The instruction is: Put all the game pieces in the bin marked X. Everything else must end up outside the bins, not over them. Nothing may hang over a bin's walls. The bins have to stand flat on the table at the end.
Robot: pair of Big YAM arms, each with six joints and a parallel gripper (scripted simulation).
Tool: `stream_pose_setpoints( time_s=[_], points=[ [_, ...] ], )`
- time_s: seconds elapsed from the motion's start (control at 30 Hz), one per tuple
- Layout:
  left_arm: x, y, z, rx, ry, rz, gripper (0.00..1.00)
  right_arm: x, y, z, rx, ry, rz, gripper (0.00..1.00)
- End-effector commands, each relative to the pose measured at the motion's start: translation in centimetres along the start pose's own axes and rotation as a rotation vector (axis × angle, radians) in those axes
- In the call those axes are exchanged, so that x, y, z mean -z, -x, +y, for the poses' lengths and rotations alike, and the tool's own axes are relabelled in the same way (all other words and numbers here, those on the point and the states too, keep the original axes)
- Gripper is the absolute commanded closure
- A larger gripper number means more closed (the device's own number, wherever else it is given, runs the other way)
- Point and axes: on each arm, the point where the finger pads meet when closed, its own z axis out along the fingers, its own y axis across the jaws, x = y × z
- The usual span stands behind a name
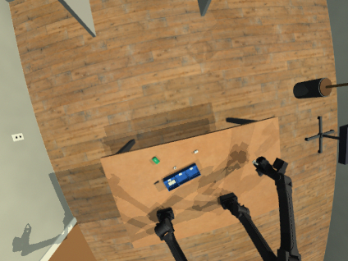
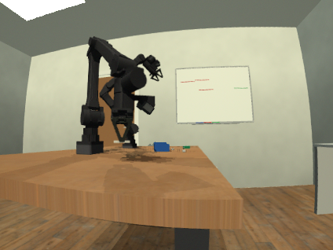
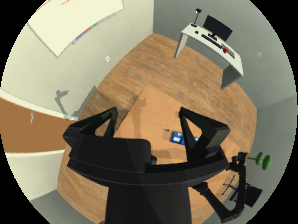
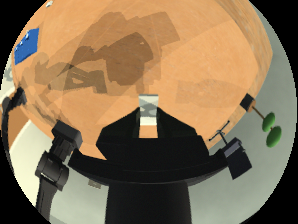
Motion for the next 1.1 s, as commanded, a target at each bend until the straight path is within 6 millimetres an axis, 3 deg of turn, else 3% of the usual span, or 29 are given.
stream_pose_setpoints(
  time_s=[0.0,0.13,0.33,0.37,0.4,0.57,0.6,0.63,0.77,0.83,0.97,1.0,1.07],
  points=[
    [2.4,0.6,0.3,0.008,0.007,-0.043,0.0,0.8,0.4,-1.0,0.004,-0.021,-0.01,0.8],
    [2.4,0.6,0.3,0.008,0.007,-0.043,0.0,0.7,0.0,-0.3,0.012,-0.006,-0.002,0.8],
    [2.4,0.6,0.3,0.008,0.007,-0.043,0.0,0.9,0.4,-0.9,0.004,-0.021,-0.01,0.8],
    [2.4,0.6,0.3,0.008,0.007,-0.043,0.0,0.7,-0.2,0.0,0.011,-0.004,-0.002,0.8],
    [2.4,0.6,0.3,0.008,0.007,-0.043,0.0,0.9,0.4,-0.9,0.004,-0.021,-0.01,0.8],
    [2.4,0.6,0.3,0.008,0.007,-0.043,0.0,0.9,0.4,-0.9,0.004,-0.021,-0.01,0.8],
    [2.4,0.6,0.3,0.008,0.007,-0.043,0.0,0.7,-0.3,0.2,0.011,-0.003,-0.001,0.8],
    [2.4,0.6,0.3,0.008,0.007,-0.043,0.0,0.9,0.4,-0.9,0.004,-0.021,-0.01,0.8],
    [2.4,0.6,0.3,0.008,0.007,-0.043,0.0,0.9,0.4,-0.9,0.004,-0.021,-0.01,0.8],
    [2.4,0.6,0.3,0.008,0.007,-0.043,0.0,2.9,0.8,-1.9,0.012,-0.048,-0.022,0.8],
    [2.4,0.6,0.3,0.008,0.007,-0.043,0.0,3.0,0.8,-2.0,0.013,-0.048,-0.022,0.8],
    [2.4,0.6,0.3,0.008,0.007,-0.043,0.0,1.4,0.5,0.8,0.004,-0.006,-0.003,0.8],
    [2.4,0.6,0.3,0.008,0.007,-0.043,0.0,1.4,0.5,0.8,0.004,-0.006,-0.003,0.8]
  ],
)
